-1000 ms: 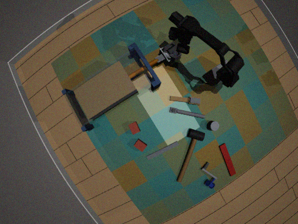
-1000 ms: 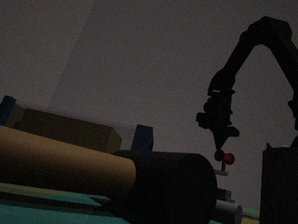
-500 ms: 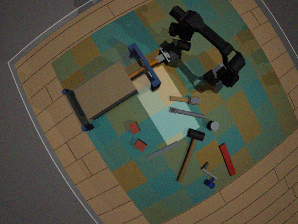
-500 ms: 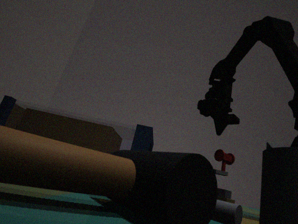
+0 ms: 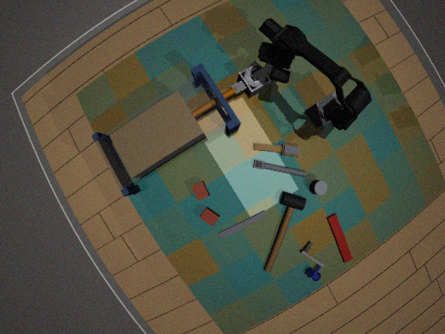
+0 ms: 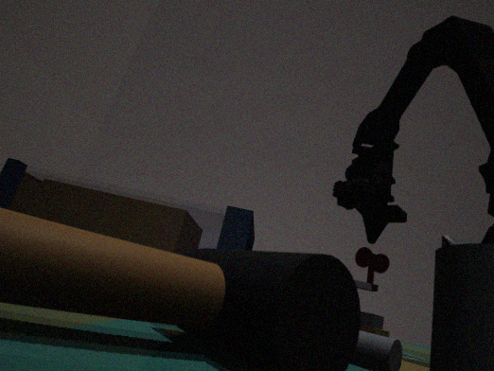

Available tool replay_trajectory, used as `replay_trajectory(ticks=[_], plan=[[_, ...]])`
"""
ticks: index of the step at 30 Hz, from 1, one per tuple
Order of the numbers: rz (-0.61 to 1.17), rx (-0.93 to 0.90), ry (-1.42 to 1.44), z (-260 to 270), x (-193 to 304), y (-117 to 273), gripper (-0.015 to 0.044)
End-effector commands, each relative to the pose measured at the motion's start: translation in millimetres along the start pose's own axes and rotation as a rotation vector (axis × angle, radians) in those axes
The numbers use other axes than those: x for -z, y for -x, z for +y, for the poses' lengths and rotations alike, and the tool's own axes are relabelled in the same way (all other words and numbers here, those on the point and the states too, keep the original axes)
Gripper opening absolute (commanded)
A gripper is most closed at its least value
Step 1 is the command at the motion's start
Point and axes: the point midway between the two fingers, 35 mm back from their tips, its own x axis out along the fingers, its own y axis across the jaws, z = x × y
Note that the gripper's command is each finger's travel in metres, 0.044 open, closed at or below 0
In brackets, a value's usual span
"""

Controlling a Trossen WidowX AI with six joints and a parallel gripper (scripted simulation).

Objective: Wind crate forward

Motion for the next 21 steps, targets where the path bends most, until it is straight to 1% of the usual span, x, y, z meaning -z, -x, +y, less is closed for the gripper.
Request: replay_trajectory(ticks=[1,7,21], plan=[[-0.003,0.007,0.004,-0.2,1.1,-2.1,0.0000],[-0.003,0.007,0.004,-0.3,1.0,-9.6,0.0000],[-0.004,0.007,0.005,-3.4,-13.6,-9.2,0.0000]])
